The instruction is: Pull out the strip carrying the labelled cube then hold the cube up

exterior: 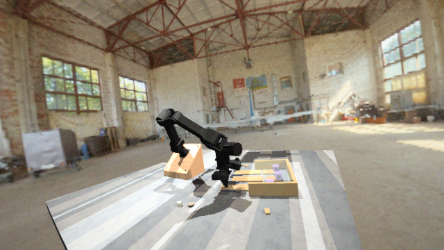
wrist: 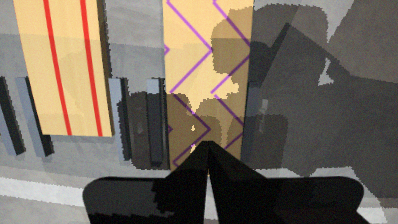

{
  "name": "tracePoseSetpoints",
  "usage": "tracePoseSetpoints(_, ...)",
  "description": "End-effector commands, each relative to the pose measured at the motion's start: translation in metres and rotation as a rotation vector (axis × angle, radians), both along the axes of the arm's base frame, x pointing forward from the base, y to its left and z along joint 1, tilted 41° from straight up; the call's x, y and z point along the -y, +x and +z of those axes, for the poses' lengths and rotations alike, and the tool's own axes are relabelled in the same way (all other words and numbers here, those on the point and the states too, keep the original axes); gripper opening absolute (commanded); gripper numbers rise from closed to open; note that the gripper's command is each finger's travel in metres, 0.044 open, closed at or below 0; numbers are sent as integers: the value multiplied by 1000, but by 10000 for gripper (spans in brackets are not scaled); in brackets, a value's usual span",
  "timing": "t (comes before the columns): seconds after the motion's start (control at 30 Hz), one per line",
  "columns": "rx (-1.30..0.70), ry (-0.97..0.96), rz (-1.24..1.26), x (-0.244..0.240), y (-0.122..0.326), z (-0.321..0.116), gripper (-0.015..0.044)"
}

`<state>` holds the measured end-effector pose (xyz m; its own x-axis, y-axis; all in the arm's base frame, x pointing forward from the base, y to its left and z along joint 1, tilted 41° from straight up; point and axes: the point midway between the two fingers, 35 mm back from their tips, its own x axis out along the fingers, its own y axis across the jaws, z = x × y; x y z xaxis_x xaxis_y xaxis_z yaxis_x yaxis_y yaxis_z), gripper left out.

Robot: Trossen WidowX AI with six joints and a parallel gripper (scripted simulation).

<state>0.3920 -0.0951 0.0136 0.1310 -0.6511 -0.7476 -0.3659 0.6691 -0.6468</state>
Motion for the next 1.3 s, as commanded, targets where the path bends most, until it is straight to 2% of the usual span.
tracePoseSetpoints(0.0,-20,-4,-15,9,-12,-2,0)
tracePoseSetpoints(1.27,-22,-5,-15,28,-64,6,0)
